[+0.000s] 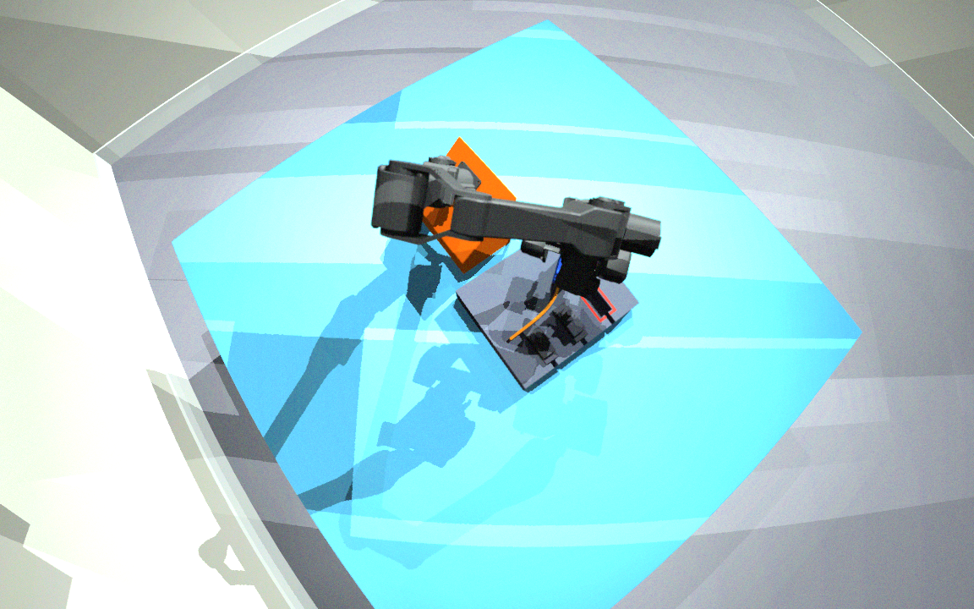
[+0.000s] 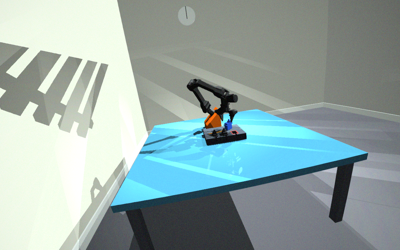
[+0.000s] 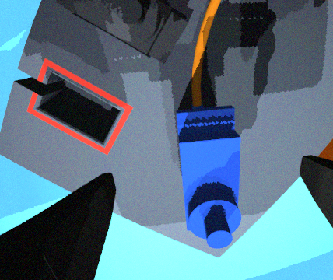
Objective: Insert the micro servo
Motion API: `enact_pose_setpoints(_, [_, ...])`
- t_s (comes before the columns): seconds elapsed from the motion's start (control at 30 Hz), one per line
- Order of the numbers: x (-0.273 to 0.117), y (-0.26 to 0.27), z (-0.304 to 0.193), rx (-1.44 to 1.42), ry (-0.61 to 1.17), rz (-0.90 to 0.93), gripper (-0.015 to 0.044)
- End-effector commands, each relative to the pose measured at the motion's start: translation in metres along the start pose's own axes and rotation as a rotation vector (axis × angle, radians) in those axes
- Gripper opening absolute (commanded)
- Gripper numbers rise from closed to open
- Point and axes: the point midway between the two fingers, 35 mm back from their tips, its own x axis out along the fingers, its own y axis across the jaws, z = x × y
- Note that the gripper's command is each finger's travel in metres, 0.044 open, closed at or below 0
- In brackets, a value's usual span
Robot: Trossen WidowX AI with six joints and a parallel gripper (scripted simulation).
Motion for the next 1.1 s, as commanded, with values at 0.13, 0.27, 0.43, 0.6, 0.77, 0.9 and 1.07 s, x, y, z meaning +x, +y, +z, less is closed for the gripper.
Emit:
enact_pose_setpoints(0.13, [0.016,-0.002,-0.001,-0.013,-0.006,-0.011,0.044])
enact_pose_setpoints(0.27, [0.02,-0.002,0.0,-0.013,-0.007,-0.012,0.044])
enact_pose_setpoints(0.43, [0.02,-0.002,0.0,-0.013,-0.007,-0.012,0.0309])
enact_pose_setpoints(0.6, [0.02,-0.002,0.0,-0.013,-0.007,-0.012,0.0177])
enact_pose_setpoints(0.77, [0.02,-0.002,0.0,-0.013,-0.007,-0.012,0.0085])
enact_pose_setpoints(0.9, [0.019,-0.002,-0.001,-0.013,-0.006,-0.012,0.0039])
enact_pose_setpoints(1.07, [0.0,-0.003,-0.001,-0.013,-0.005,-0.011,0.0])
